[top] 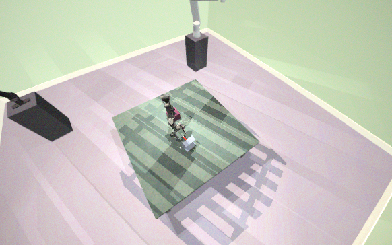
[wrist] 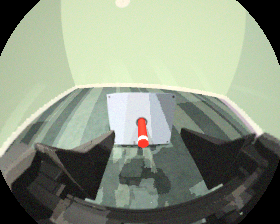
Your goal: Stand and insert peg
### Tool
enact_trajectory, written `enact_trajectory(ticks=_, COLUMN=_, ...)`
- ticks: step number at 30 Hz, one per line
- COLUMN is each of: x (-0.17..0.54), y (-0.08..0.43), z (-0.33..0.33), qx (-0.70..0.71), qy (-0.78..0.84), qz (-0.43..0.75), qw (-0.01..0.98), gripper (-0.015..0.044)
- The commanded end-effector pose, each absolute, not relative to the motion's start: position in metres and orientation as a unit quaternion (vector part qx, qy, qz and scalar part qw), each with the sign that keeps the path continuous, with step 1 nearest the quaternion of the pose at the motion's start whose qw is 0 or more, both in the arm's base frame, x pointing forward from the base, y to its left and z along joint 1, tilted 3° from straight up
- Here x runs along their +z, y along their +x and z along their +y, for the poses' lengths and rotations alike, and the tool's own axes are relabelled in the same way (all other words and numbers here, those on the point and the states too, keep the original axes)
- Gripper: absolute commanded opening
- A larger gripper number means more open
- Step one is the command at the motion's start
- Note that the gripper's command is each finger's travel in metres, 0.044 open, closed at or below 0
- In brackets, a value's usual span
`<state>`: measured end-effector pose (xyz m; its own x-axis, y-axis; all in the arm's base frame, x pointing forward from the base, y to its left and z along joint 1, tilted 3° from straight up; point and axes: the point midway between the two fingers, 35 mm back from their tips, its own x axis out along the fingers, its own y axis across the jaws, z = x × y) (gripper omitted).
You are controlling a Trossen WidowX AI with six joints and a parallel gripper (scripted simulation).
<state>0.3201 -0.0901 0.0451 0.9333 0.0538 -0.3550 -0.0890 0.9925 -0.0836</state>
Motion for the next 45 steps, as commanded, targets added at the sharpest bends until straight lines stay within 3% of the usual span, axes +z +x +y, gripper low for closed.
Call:
enact_trajectory(ticks=1, x=0.047, y=0.315, z=-0.091, qx=0.037, qy=-0.05, qz=0.18, qw=0.982, gripper=0.044)
enact_trajectory(ticks=45, x=0.061, y=0.285, z=-0.096, qx=0.036, qy=-0.049, qz=0.181, qw=0.982, gripper=0.044)
